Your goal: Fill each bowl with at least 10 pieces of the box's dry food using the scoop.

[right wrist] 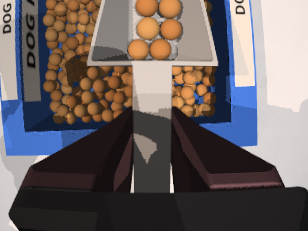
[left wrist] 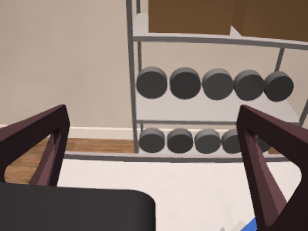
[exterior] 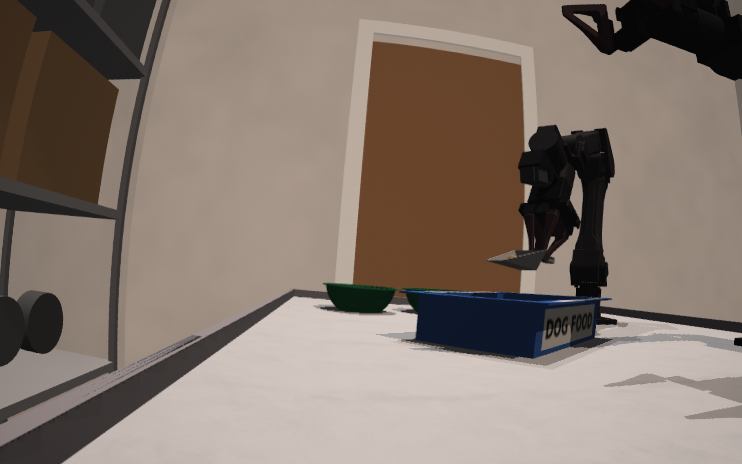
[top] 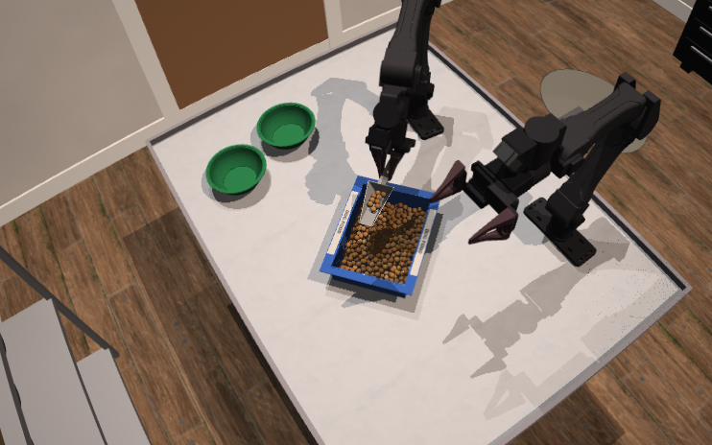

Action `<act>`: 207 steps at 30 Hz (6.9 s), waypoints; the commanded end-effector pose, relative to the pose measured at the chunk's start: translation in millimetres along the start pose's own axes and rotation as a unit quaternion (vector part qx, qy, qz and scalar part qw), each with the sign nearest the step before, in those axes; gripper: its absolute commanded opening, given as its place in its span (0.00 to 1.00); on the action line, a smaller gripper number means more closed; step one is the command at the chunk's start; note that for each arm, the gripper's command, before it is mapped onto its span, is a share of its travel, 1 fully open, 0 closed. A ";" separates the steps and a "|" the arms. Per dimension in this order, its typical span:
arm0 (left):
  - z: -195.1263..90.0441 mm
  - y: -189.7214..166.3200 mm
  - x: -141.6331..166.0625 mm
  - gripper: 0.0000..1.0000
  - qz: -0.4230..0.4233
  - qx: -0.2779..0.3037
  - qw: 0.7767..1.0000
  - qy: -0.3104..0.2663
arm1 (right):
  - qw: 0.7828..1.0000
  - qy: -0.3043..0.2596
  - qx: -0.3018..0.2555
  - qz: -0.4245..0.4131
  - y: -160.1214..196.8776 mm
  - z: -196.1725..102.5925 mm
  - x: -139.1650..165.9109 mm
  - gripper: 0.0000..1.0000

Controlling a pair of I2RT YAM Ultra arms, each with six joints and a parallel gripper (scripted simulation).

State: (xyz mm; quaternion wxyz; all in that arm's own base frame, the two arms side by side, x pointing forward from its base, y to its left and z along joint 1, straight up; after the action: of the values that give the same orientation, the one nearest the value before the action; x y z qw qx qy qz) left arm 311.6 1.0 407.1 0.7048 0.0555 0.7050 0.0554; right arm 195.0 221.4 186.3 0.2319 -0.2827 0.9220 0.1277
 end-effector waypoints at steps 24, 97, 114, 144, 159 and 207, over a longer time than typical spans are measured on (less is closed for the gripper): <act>-4.1 1.7 -11.1 1.00 0.000 -0.003 1.000 -0.017 | 0.985 -0.045 0.068 0.150 -102.8 -41.7 65.6 0.00; -4.1 1.7 -11.1 1.00 0.000 -0.003 1.000 -0.017 | 0.875 -0.112 0.265 0.390 -201.4 -90.3 148.0 0.00; -4.1 1.7 -11.1 1.00 0.000 -0.003 1.000 -0.017 | 0.875 -0.043 0.248 0.413 -209.0 -104.8 132.6 0.00; -4.1 1.7 -11.1 1.00 0.000 -0.003 1.000 -0.017 | 0.876 -0.038 0.245 0.414 -212.3 -110.2 124.6 0.00; -4.1 1.7 -11.1 1.00 0.000 -0.003 1.000 -0.017 | 0.876 -0.046 0.247 0.411 -211.2 -112.4 123.9 0.00; -4.1 1.7 -11.1 1.00 0.000 -0.003 1.000 -0.017 | 0.874 -0.081 0.257 0.404 -191.6 -126.4 137.3 0.00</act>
State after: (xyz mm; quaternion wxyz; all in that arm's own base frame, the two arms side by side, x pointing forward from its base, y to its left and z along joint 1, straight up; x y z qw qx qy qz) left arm 311.6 1.0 407.1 0.7048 0.0555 0.7050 0.0554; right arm 155.0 -40.5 194.9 0.2479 0.1976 0.9484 -0.0080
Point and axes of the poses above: on each arm, the point where the finger pads meet when closed, its own z axis out along the fingers, its own y axis across the jaws, x = y × z, the point moved 7 cm from there along -z, back along the fingers, and after that the axes turned 9 degrees about z, right-handed, at the moved point
